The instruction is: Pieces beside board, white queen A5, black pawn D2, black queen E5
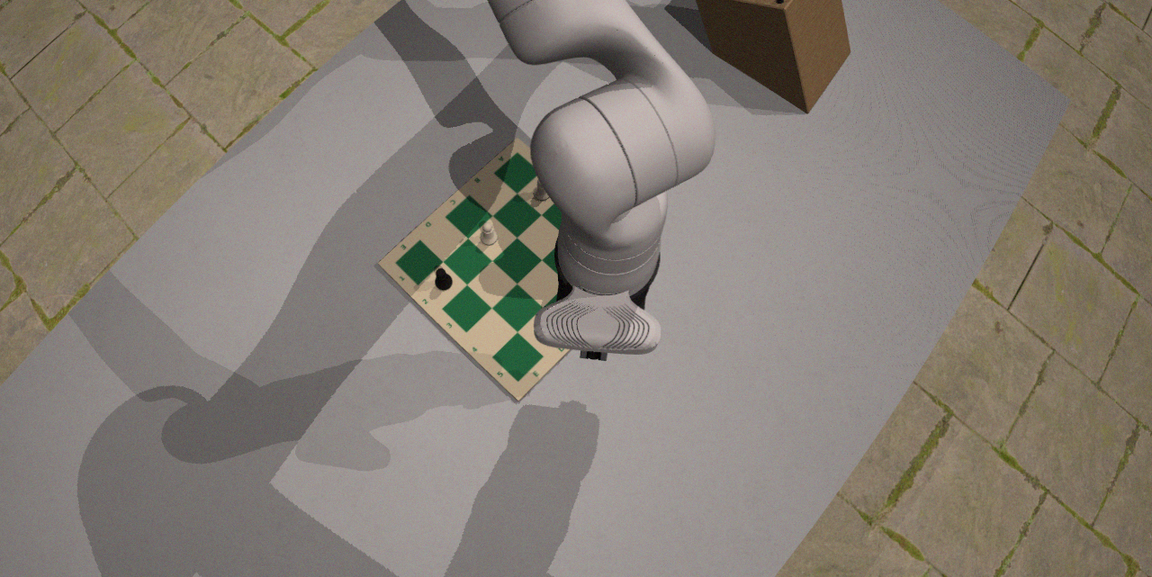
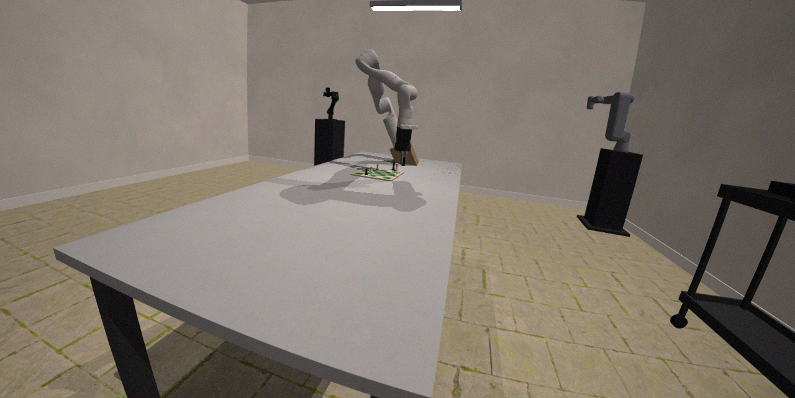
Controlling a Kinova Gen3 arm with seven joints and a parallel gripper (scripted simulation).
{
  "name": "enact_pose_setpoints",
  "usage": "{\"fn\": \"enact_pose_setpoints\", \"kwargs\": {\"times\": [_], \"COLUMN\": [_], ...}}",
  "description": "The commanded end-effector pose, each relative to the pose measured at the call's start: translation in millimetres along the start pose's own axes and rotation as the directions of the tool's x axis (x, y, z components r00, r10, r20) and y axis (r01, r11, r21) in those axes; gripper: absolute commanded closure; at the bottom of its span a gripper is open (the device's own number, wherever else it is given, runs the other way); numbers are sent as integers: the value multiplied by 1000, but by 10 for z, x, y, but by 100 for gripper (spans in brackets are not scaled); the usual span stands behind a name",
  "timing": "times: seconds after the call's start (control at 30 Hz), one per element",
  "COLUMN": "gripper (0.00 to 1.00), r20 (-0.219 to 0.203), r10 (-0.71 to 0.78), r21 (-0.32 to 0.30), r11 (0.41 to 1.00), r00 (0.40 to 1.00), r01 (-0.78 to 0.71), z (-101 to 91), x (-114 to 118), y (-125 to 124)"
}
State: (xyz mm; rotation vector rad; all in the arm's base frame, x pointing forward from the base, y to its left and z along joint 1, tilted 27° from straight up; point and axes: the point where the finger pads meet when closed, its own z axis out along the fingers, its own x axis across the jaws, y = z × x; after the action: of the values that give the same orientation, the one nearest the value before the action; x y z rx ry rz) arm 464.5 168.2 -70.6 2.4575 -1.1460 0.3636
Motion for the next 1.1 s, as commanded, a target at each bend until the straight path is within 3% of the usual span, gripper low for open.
{"fn": "enact_pose_setpoints", "kwargs": {"times": [0.0,0.13,0.57,0.7,0.87,1.07], "gripper": [100,100,100,100,100,100], "r20": [-4,-4,-3,-1,5,7], "r10": [5,5,17,120,361,492], "r21": [18,18,19,22,23,20], "r11": [1000,1000,1000,993,932,870], "r00": [1000,1000,1000,993,933,870], "r01": [-5,-5,-17,-120,-361,-492], "z": [-203,-294,-301,-320,-345,-350], "x": [31,30,63,328,919,1227], "y": [-52,-50,-35,97,490,762]}}
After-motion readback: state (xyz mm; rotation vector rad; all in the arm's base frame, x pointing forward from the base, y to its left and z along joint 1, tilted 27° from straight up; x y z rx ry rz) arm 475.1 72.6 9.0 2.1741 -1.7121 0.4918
